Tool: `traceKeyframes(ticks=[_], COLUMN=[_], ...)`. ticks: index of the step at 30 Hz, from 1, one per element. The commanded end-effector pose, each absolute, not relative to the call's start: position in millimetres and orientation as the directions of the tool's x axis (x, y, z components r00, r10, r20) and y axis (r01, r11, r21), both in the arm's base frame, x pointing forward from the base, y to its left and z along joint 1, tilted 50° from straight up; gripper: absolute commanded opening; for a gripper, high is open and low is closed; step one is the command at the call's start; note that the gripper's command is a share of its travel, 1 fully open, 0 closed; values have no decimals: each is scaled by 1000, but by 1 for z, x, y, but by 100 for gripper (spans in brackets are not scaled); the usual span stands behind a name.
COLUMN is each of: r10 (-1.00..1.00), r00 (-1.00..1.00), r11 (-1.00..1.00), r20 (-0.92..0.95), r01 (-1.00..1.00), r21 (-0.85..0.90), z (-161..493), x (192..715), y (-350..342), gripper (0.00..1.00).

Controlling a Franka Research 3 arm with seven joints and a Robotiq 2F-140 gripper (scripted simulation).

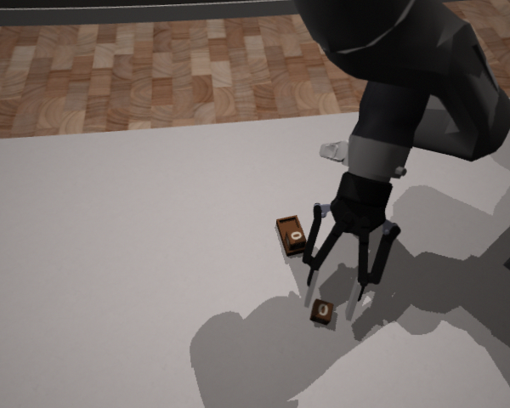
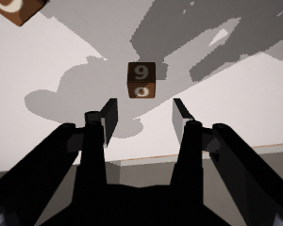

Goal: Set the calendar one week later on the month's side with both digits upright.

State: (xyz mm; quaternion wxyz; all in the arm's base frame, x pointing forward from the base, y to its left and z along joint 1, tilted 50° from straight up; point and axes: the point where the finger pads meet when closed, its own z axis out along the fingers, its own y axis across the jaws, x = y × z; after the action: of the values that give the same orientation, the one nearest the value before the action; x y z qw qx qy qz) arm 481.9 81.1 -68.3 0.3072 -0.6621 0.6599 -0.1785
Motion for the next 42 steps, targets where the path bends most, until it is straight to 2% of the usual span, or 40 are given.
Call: traceKeyframes(ticks=[1, 19, 32, 42], r10=[-985, -985, -995, -991], r00=[62, 60, -95, -119], r11=[59, 58, 56, 57], r20=[-163, -159, 26, 53], r01=[-762, -762, -762, -763], r21=[-644, -645, -645, -644], z=[-60, -47, -47, -47], x=[477, 467, 468, 469], y=[86, 98, 101, 104], gripper=[41, 41, 41, 41])
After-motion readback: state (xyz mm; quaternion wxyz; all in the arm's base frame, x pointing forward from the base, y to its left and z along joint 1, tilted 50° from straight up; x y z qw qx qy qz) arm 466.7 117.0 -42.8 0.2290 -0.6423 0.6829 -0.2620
